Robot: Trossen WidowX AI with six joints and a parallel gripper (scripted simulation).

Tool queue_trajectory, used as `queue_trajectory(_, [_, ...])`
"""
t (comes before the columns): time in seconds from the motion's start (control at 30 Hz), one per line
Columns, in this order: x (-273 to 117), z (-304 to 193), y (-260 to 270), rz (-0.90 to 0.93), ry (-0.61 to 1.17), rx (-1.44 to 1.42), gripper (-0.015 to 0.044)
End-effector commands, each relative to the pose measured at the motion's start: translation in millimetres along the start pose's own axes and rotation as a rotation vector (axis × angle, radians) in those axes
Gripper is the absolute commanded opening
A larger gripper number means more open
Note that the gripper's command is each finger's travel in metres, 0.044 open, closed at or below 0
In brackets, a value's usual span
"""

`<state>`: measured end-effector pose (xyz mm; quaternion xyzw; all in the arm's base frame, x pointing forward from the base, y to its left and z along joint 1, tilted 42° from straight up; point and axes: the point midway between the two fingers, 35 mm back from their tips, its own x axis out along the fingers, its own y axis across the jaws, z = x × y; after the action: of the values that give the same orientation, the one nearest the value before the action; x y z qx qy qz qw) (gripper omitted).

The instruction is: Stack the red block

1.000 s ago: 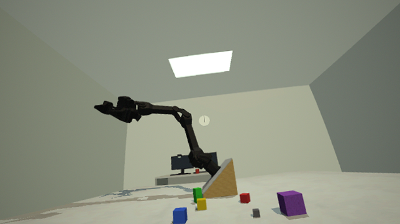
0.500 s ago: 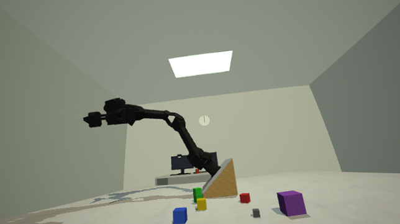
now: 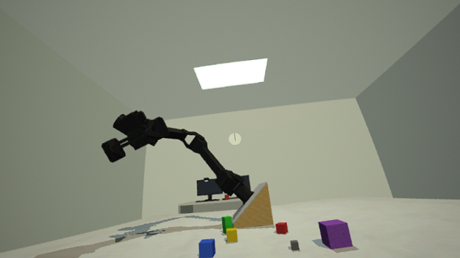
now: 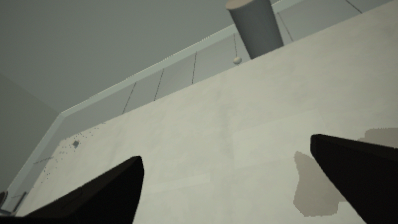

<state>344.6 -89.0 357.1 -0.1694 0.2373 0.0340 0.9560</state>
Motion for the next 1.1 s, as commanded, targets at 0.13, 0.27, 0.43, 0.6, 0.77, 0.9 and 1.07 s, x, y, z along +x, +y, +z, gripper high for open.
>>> queue_trajectory(0.13, [71.2,-56.3,61.0,0.096,0.29,0.294,0.044])
queue_trajectory(0.27, [96.9,-85.6,97.7,0.093,0.448,0.41,0.044])
queue_trajectory(0.43, [118.4,-123.7,144.6,0.04,0.641,0.513,0.044])
queue_trajectory(0.6, [128.1,-162.8,189.0,-0.065,0.808,0.569,0.044])
queue_trajectory(0.77, [127.7,-201.4,227.6,-0.213,0.93,0.581,0.044])
queue_trajectory(0.9, [121.5,-230.9,252.7,-0.352,0.984,0.564,0.044])
queue_trajectory(1.07, [108.2,-264.6,275.5,-0.533,0.99,0.517,0.044])
